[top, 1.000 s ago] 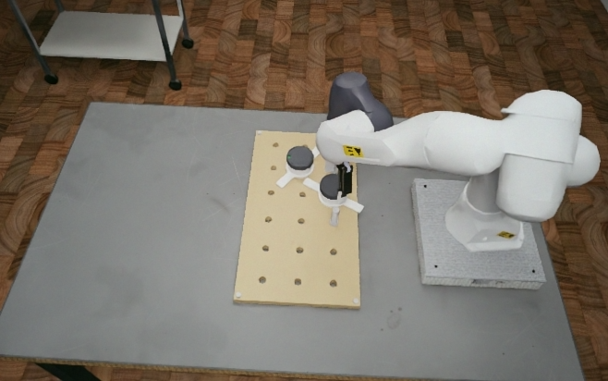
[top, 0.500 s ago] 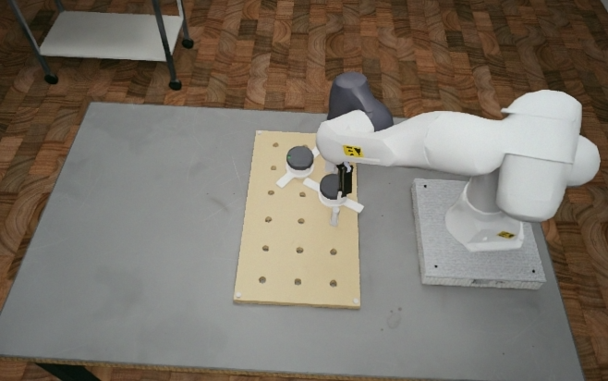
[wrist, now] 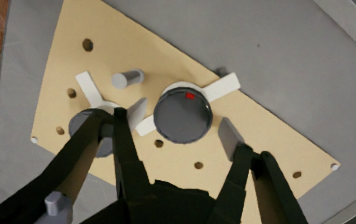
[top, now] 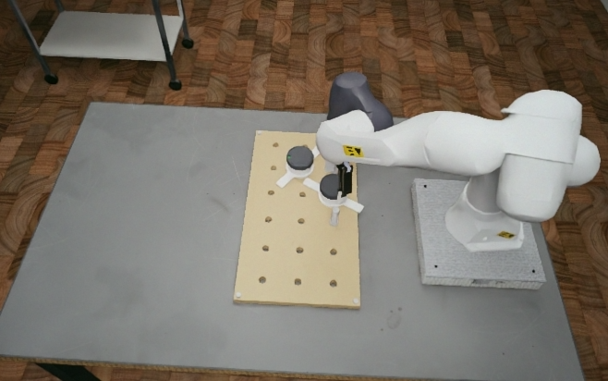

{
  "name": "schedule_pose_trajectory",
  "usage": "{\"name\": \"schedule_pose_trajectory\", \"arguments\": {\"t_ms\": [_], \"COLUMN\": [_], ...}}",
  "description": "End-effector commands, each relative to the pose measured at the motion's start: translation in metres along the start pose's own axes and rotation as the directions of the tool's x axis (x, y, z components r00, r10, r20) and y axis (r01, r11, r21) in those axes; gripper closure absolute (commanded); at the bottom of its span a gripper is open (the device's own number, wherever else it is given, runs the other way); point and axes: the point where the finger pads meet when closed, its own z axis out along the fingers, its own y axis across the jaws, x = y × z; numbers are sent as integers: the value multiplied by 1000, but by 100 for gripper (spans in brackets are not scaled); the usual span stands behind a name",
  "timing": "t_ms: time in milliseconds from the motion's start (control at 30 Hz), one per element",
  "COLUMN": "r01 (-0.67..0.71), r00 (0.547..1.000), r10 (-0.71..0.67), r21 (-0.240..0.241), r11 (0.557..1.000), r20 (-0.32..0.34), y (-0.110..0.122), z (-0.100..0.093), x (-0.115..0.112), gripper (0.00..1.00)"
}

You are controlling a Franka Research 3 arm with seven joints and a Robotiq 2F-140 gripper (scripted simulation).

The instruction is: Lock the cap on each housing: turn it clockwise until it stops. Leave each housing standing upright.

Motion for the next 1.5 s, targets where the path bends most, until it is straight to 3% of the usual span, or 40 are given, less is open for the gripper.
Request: {"name": "schedule_pose_trajectory", "arguments": {"t_ms": [0,600,1467], "r01": [5,5,5], "r00": [1000,1000,1000], "r10": [-5,-5,-5], "r21": [-3,-3,-3], "r11": [1000,1000,1000], "r20": [-1,-1,-1], "y": [1,1,1], "z": [0,-18,-63], "x": [1,1,1], "gripper": [22,22,22]}}
